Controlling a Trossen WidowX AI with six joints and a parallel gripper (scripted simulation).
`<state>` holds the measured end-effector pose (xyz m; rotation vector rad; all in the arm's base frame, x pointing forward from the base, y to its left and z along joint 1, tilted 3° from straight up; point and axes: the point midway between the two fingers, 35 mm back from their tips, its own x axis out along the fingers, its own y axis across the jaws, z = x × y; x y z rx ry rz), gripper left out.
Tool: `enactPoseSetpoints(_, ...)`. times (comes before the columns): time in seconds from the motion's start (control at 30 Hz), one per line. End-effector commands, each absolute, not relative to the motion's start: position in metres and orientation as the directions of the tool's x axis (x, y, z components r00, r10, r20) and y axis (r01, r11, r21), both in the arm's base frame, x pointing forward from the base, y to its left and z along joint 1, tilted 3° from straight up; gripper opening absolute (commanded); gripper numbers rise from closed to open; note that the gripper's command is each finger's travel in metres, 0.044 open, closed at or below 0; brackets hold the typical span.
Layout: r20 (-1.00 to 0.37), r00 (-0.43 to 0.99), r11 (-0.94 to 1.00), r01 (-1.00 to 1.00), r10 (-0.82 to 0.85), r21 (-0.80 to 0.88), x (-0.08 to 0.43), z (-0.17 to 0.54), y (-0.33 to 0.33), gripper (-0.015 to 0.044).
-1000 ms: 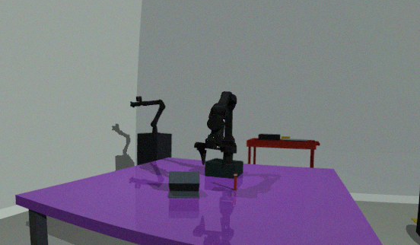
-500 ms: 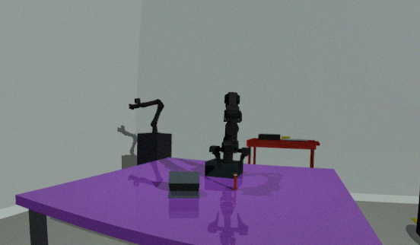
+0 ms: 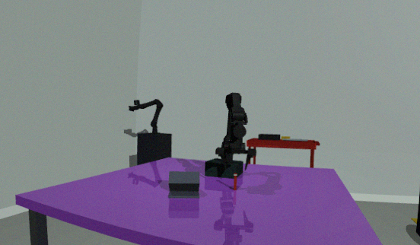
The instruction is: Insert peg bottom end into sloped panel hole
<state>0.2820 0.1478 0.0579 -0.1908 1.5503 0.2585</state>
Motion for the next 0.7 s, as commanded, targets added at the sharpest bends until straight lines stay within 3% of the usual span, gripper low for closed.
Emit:
enactPoseSetpoints(0.0, -0.999, -0.005, 0.959, -0.280, 0.047, 0.047, 0.281, 0.051, 0.149, 0.0440)
enactPoseSetpoints(0.67, -0.999, -0.005, 0.959, -0.280, 0.047, 0.047, 0.281, 0.018, 0.150, 0.0440)
